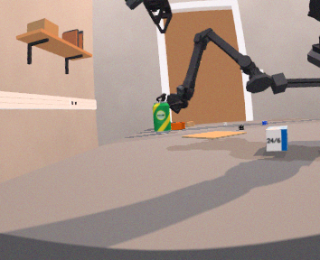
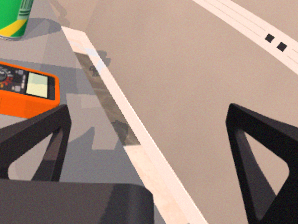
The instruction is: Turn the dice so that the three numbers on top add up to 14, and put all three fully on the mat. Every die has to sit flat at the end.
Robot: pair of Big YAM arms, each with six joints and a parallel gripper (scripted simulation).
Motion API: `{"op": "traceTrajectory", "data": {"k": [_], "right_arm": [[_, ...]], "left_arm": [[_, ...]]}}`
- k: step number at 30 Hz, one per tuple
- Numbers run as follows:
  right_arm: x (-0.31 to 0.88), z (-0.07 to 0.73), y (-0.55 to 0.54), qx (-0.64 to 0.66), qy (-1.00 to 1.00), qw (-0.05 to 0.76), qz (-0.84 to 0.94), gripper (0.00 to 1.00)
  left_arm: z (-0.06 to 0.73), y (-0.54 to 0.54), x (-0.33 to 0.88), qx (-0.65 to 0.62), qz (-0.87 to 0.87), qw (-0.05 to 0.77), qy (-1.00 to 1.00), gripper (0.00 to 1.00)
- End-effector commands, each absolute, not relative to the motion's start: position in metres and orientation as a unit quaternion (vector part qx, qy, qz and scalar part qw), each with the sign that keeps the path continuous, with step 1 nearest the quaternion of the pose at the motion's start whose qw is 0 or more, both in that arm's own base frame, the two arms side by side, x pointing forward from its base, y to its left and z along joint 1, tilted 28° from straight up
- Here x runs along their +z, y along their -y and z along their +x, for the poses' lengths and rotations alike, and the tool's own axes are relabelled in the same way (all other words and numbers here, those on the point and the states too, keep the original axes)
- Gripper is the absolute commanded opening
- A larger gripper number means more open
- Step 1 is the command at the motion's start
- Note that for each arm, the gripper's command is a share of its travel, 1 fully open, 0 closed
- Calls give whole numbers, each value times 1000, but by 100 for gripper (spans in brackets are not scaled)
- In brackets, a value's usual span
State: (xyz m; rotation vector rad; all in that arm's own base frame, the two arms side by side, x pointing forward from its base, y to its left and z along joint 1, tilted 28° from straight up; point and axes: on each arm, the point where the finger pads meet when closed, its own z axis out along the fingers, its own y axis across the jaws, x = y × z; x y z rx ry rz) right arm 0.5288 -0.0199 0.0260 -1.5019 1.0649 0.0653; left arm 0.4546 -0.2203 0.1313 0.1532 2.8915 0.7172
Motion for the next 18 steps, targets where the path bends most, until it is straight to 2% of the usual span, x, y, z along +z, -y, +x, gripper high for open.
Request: {"op": "traceTrajectory", "data": {"k": [1,18], "right_arm": [[29,530,19,26,-457,606,-651,100],[29,530,19,26,-457,606,-651,100]], "left_arm": [[468,208,152,216,36,103,-970,100],[528,68,213,147,-113,189,-964,100]]}}
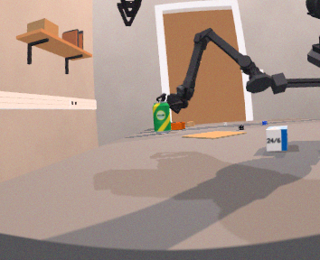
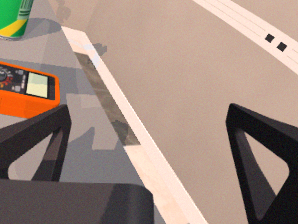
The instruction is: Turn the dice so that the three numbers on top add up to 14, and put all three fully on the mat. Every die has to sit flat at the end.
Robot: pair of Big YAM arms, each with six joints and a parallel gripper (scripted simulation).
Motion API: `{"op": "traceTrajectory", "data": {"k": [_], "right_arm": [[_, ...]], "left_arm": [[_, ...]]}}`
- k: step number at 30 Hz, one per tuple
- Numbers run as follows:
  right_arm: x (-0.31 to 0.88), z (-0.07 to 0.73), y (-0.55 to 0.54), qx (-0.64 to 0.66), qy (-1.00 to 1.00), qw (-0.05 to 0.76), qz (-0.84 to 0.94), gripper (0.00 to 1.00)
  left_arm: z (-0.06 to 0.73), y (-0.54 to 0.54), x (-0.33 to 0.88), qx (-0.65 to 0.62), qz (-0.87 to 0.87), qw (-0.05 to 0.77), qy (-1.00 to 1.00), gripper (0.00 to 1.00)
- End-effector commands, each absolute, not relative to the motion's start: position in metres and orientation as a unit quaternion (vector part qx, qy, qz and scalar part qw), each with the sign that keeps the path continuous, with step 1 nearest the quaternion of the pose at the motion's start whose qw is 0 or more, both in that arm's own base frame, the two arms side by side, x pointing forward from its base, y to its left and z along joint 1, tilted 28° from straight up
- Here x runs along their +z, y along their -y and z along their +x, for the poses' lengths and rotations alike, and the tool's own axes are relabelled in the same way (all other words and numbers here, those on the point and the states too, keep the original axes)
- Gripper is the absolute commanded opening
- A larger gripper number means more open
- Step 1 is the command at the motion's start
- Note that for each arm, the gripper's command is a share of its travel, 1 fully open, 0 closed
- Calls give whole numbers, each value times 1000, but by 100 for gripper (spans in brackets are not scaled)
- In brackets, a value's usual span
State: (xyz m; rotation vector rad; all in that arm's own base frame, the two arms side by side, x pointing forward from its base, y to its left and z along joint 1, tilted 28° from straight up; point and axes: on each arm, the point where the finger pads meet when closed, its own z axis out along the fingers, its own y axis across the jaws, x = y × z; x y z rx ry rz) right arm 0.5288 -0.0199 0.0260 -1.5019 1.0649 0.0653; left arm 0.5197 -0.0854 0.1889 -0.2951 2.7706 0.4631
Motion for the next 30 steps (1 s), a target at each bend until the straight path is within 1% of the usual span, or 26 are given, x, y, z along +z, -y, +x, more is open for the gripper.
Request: {"op": "traceTrajectory", "data": {"k": [1,11,13,15,21,28,30], "right_arm": [[29,530,19,26,-457,606,-651,100],[29,530,19,26,-457,606,-651,100],[29,530,19,26,-457,606,-651,100],[29,530,19,26,-457,606,-651,100],[29,530,19,26,-457,606,-651,100],[29,530,19,26,-457,606,-651,100],[29,530,19,26,-457,606,-651,100]], "left_arm": [[531,55,218,143,-125,197,-962,100],[536,-83,285,119,-239,294,-918,100],[536,-83,285,119,-239,294,-918,100],[531,-113,300,118,-261,316,-904,100],[502,-201,350,129,-321,385,-856,100],[441,-292,412,164,-376,463,-786,100],[441,-292,412,164,-376,463,-786,100]]}}
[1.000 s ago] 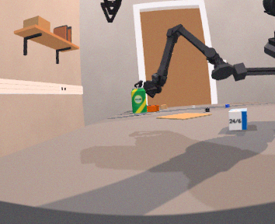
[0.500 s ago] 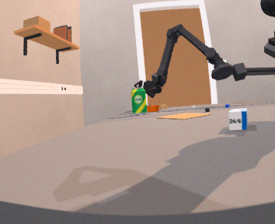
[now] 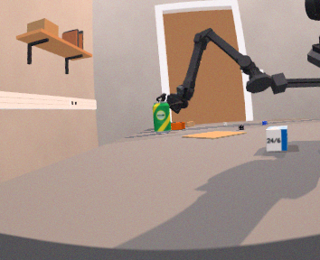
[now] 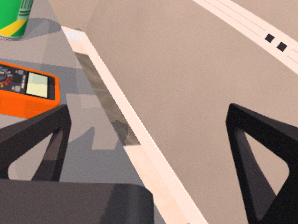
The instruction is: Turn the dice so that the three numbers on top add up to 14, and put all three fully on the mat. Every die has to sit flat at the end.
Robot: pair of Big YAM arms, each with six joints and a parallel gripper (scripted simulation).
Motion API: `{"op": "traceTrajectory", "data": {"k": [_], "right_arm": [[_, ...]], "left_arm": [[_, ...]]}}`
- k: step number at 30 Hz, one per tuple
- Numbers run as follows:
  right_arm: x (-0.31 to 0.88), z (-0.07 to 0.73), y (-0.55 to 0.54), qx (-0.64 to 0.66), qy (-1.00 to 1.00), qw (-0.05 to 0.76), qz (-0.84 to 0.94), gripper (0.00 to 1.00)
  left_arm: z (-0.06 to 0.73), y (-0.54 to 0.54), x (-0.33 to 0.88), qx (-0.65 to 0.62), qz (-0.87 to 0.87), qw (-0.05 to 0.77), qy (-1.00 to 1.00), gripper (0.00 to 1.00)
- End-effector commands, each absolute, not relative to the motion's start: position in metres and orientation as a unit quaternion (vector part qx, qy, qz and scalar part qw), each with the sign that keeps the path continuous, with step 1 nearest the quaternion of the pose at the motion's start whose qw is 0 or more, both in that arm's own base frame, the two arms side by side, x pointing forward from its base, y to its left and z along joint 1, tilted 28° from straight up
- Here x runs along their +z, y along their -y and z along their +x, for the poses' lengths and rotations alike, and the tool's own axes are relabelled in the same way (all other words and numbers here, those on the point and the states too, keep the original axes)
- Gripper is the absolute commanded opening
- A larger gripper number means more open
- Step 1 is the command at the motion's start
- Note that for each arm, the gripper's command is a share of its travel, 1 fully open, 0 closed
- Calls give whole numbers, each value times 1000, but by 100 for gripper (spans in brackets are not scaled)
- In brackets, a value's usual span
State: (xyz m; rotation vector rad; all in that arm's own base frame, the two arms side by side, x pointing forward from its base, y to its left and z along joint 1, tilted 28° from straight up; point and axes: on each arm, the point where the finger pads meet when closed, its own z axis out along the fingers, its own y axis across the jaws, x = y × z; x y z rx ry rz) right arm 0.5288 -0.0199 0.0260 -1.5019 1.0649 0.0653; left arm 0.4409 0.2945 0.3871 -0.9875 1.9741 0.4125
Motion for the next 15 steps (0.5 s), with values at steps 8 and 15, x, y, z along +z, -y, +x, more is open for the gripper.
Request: {"op": "traceTrajectory", "data": {"k": [8,15], "right_arm": [[29,530,19,26,-457,606,-651,100],[29,530,19,26,-457,606,-651,100]], "left_arm": [[347,-367,483,231,-416,538,-696,100],[257,-399,541,304,-430,585,-617,100]]}}
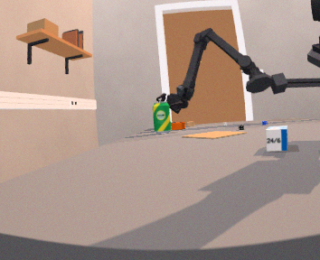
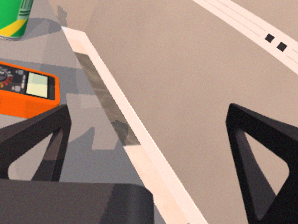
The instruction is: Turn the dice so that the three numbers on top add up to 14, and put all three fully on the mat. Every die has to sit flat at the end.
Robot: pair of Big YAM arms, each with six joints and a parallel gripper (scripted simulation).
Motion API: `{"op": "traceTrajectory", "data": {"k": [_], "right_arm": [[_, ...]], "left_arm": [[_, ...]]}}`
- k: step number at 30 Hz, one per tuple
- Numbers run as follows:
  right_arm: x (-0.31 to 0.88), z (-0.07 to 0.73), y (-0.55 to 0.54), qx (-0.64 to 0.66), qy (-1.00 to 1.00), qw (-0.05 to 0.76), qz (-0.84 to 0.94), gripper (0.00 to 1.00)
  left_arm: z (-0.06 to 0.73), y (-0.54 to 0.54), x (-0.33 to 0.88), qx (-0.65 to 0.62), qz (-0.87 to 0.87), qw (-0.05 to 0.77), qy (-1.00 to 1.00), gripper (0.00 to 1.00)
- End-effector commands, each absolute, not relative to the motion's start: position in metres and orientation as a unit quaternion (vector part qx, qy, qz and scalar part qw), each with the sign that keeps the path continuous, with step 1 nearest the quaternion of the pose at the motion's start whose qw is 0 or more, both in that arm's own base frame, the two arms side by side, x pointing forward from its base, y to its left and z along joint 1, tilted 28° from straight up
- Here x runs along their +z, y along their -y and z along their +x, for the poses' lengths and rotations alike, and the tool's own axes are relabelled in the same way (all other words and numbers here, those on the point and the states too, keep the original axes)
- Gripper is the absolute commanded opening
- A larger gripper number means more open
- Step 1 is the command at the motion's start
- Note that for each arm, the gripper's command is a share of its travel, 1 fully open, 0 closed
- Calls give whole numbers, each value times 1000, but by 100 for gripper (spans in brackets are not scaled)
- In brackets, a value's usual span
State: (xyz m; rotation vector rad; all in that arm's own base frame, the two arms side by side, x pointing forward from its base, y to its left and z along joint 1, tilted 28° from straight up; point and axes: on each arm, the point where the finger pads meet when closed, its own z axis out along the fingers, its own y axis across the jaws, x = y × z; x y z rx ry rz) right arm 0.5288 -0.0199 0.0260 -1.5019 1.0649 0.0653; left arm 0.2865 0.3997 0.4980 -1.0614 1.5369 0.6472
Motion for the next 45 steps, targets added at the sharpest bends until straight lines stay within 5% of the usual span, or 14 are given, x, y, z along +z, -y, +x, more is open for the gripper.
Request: {"op": "traceTrajectory", "data": {"k": [1,17,45], "right_arm": [[29,530,19,26,-457,606,-651,100],[29,530,19,26,-457,606,-651,100],[29,530,19,26,-457,606,-651,100]], "left_arm": [[257,-399,541,304,-430,585,-617,100],[100,-387,635,462,-415,622,-477,100],[8,-327,693,592,-372,607,-378,100]]}}
